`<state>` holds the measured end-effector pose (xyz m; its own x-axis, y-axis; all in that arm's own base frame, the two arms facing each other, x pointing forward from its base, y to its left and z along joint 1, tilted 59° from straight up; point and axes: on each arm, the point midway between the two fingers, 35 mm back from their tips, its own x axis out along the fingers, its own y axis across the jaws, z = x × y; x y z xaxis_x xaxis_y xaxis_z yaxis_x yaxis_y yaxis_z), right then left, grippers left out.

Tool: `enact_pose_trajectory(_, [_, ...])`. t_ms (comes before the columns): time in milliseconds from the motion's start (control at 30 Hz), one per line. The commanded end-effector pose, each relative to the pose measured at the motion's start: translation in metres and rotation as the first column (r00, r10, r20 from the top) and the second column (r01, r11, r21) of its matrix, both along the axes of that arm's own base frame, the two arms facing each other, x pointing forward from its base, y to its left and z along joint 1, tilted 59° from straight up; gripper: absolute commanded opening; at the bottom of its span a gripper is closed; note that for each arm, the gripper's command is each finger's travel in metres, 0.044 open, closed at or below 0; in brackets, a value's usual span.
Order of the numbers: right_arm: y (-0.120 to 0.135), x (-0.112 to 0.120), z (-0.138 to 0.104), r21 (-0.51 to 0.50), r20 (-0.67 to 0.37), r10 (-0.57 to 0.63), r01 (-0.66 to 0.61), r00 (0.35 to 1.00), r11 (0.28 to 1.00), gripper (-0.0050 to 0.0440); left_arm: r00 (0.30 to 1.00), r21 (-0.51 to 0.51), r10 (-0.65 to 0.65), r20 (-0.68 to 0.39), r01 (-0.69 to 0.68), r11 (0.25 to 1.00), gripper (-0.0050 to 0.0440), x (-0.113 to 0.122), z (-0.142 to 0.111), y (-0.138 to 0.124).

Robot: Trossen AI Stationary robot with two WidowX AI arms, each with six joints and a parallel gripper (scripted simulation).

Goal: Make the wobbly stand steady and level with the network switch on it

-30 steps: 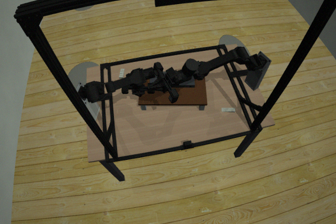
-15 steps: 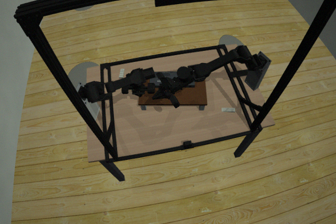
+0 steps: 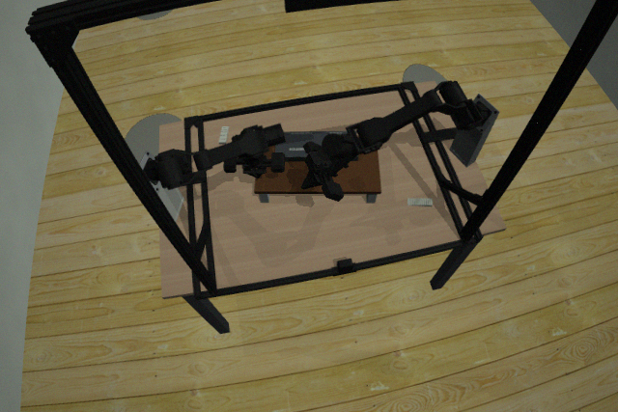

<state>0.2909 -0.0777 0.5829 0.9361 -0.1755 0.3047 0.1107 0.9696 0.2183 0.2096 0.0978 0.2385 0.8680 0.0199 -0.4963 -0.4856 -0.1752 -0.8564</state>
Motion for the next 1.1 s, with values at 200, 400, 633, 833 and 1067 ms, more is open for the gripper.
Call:
enact_pose_trajectory(200, [0.005, 0.003, -0.056, 0.092, -0.166, 0.049, -0.034, 0.985, 0.995, 0.0, 1.0, 0.0, 0.0, 0.0, 0.0, 1.0, 0.0, 0.0, 0.0, 0.0])
enact_pose_trajectory(400, [0.008, 0.009, -0.122, 0.21, -0.364, 0.107, -0.03, 0.925, 0.977, 0.0, 1.0, 0.0, 0.0, 0.0, 0.0, 1.0, 0.0, 0.0, 0.0, 0.0])
enact_pose_trajectory(633, [0.019, -0.004, -0.185, 0.323, -0.521, 0.179, -0.002, 0.835, 0.946, 0.0, 1.0, 0.0, 0.0, 0.0, 0.0, 1.0, 0.0, 0.0, 0.0, 0.0])
enact_pose_trajectory(833, [0.017, 0.0, -0.19, 0.328, -0.539, 0.18, 0.008, 0.823, 0.945, 0.0, 1.0, 0.0, 0.0, 0.0, 0.0, 1.0, 0.0, 0.0, 0.0, 0.0])
enact_pose_trajectory(1067, [0.029, -0.022, -0.238, 0.412, -0.636, 0.247, 0.051, 0.731, 0.91, 0.0, 1.0, 0.0, 0.0, 0.0, 0.0, 1.0, 0.0, 0.0, 0.0, 0.0])
